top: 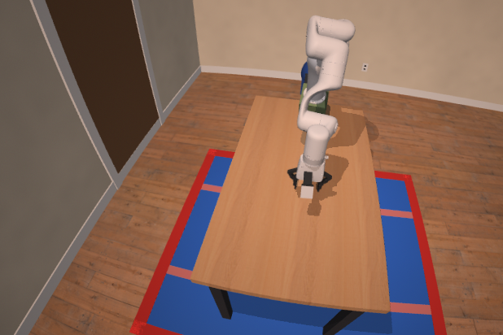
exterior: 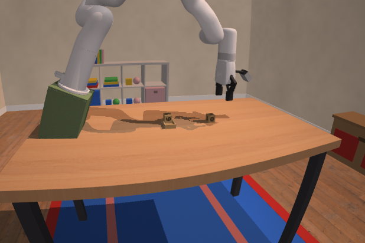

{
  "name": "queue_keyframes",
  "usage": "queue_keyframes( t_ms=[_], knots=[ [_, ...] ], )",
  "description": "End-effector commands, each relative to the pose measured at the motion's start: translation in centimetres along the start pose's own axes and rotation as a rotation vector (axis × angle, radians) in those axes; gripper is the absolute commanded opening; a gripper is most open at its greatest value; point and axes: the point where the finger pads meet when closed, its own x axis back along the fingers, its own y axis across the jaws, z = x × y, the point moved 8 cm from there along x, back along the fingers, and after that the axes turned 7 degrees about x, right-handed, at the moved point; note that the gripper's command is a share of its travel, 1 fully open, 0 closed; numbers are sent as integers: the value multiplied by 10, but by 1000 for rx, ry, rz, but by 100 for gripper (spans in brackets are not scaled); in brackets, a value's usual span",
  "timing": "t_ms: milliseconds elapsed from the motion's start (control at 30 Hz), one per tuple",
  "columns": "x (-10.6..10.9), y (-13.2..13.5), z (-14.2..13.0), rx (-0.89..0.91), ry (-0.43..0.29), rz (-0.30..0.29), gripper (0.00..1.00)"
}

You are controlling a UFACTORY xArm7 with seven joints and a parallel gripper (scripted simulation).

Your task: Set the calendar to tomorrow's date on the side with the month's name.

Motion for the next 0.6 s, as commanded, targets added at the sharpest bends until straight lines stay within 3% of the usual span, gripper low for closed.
queue_keyframes(
  t_ms=[0,233,567],
  knots=[
    [-15,0,2,0,4,1,100],
    [-41,0,2,0,4,1,100],
    [-45,0,2,0,4,1,100]
  ],
)
